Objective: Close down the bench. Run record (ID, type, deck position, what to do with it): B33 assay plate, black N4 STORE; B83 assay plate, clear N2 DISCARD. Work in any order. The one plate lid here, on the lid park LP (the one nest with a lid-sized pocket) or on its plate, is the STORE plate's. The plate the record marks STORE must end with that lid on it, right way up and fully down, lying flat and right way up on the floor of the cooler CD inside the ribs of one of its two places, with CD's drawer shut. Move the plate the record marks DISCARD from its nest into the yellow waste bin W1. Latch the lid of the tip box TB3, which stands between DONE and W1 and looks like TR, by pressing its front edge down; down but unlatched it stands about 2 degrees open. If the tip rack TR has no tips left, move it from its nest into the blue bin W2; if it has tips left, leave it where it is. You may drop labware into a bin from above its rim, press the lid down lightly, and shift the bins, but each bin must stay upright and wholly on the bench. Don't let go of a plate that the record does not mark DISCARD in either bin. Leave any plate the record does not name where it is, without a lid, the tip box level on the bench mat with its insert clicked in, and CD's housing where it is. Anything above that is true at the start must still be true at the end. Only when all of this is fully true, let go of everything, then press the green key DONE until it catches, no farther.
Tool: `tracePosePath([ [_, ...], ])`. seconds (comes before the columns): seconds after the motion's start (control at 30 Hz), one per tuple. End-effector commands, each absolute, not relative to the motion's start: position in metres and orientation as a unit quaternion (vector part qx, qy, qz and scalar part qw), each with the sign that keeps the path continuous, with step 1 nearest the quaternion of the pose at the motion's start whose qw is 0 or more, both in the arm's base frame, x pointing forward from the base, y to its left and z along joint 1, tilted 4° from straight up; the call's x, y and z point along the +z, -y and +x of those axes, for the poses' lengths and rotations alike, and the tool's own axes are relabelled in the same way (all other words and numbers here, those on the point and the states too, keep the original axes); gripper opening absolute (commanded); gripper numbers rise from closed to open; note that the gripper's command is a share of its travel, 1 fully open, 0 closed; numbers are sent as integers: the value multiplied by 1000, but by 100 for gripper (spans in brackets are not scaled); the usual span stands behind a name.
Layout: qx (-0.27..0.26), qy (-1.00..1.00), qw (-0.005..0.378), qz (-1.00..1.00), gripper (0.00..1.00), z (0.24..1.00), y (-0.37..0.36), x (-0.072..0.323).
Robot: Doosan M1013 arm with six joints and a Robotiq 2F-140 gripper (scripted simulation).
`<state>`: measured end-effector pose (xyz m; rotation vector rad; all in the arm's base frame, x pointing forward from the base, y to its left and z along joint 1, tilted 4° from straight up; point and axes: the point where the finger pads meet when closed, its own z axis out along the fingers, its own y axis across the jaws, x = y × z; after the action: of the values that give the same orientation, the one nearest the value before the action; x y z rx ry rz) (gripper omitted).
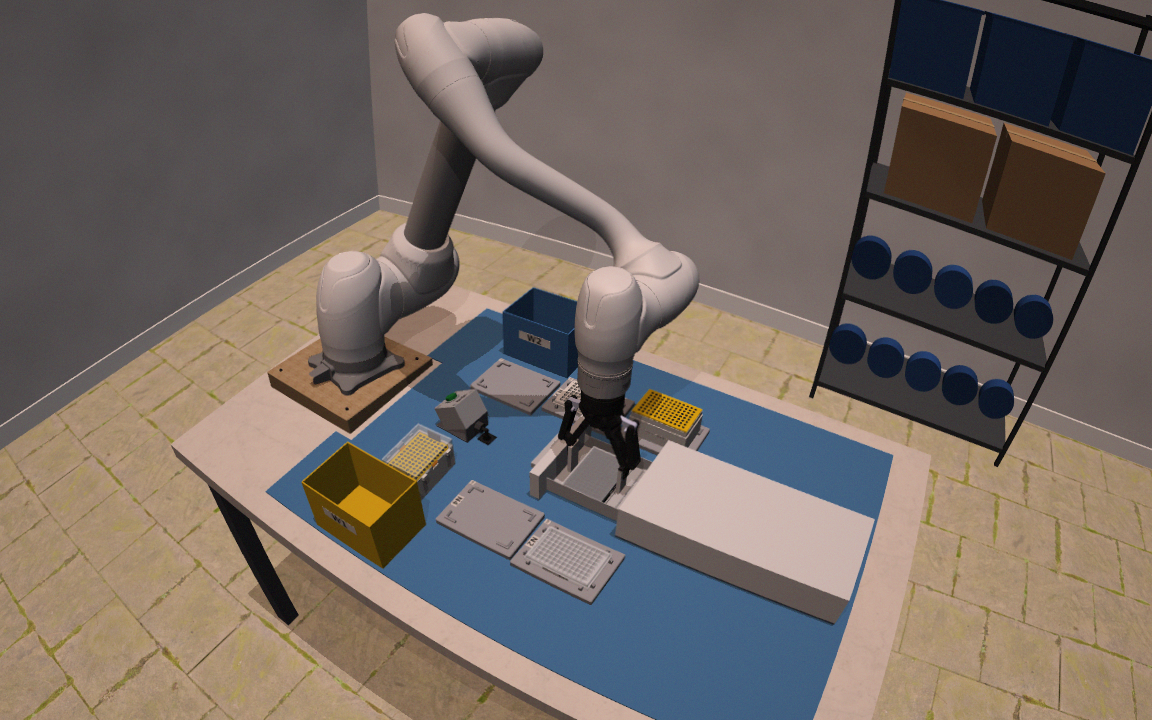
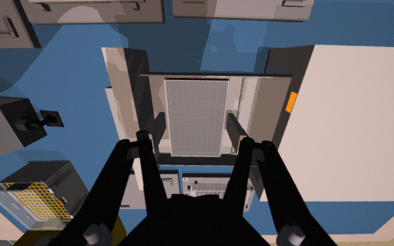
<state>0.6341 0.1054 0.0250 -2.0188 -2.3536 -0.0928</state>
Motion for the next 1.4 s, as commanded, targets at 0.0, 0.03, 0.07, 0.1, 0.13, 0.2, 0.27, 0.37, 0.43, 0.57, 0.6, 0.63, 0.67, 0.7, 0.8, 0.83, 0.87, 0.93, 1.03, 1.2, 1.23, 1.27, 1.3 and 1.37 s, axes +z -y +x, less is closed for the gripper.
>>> tracePosePath([
  [0.0, -30, 759, 20, -651, 66, 634, -105, 25],
  [0.03, -30, 759, 20, -651, 66, 634, -105, 25],
  [0.07, -30, 759, 20, -651, 66, 634, -105, 25],
  [0.1, -30, 759, 20, -651, 66, 634, -105, 25],
  [0.13, -30, 759, 20, -651, 66, 634, -105, 25],
  [0.2, -30, 759, 20, -651, 66, 634, -105, 26],
  [0.27, -30, 759, 20, -651, 66, 634, -105, 29],
  [0.37, -30, 759, 20, -651, 66, 634, -105, 33],
  [0.43, -30, 759, 20, -651, 66, 634, -105, 36],
  [0.57, -30, 759, 20, -651, 66, 634, -104, 41],
  [0.6, -30, 759, 20, -651, 66, 634, -104, 42],
  [0.63, -30, 759, 20, -651, 66, 634, -104, 44],
  [0.67, -30, 759, 20, -651, 66, 634, -104, 44],
  [0.7, -30, 759, 20, -651, 66, 634, -104, 44],
  [0.8, -30, 759, 20, -651, 66, 634, -104, 48],
  [0.83, -30, 759, 20, -651, 66, 634, -104, 49],
  [0.87, -30, 759, 20, -651, 66, 634, -104, 50],
  [0.93, -30, 759, 20, -651, 66, 634, -103, 53],
  [1.03, -30, 759, 20, -651, 66, 634, -103, 57],
  [1.2, -30, 759, 20, -651, 66, 634, -103, 64],
  [1.23, -30, 759, 20, -651, 66, 634, -103, 64],
  [1.27, -30, 759, 20, -651, 66, 634, -103, 64],
  [1.3, -30, 759, 20, -651, 66, 634, -103, 65],
  [1.37, -30, 759, 20, -651, 66, 634, -102, 68],
])
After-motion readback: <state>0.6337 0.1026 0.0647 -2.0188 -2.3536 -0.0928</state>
